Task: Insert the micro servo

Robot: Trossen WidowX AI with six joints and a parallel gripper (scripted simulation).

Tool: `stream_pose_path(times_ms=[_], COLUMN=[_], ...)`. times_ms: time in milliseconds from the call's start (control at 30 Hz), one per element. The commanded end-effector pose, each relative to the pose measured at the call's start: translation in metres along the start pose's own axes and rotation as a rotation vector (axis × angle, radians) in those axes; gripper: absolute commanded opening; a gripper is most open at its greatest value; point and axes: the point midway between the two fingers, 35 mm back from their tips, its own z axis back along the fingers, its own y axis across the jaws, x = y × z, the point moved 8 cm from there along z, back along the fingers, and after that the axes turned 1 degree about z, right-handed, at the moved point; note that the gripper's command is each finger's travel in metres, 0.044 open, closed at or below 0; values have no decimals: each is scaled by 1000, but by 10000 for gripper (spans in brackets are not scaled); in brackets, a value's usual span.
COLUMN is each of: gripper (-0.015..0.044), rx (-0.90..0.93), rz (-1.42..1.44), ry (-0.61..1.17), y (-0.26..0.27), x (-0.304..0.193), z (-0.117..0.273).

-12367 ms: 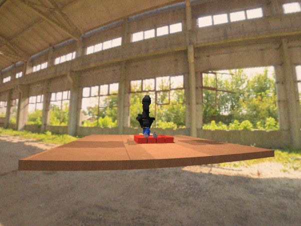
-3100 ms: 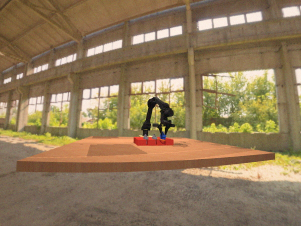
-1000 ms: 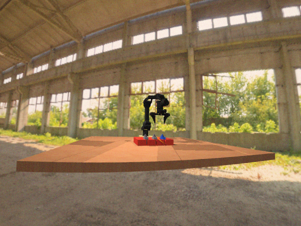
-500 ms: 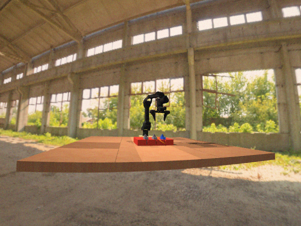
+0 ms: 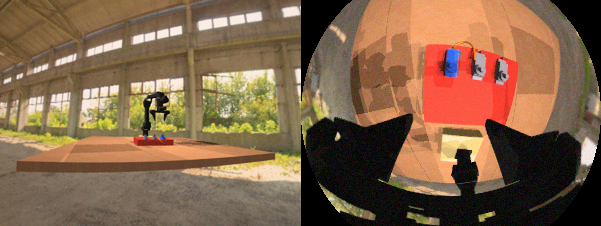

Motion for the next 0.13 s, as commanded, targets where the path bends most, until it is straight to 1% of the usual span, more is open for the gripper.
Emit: stream_pose_path(times_ms=[0,100], gripper=[440,440], rx=[0,0], rz=[3,3], ry=[1,1], y=[0,0], x=[0,0], z=[0,0])
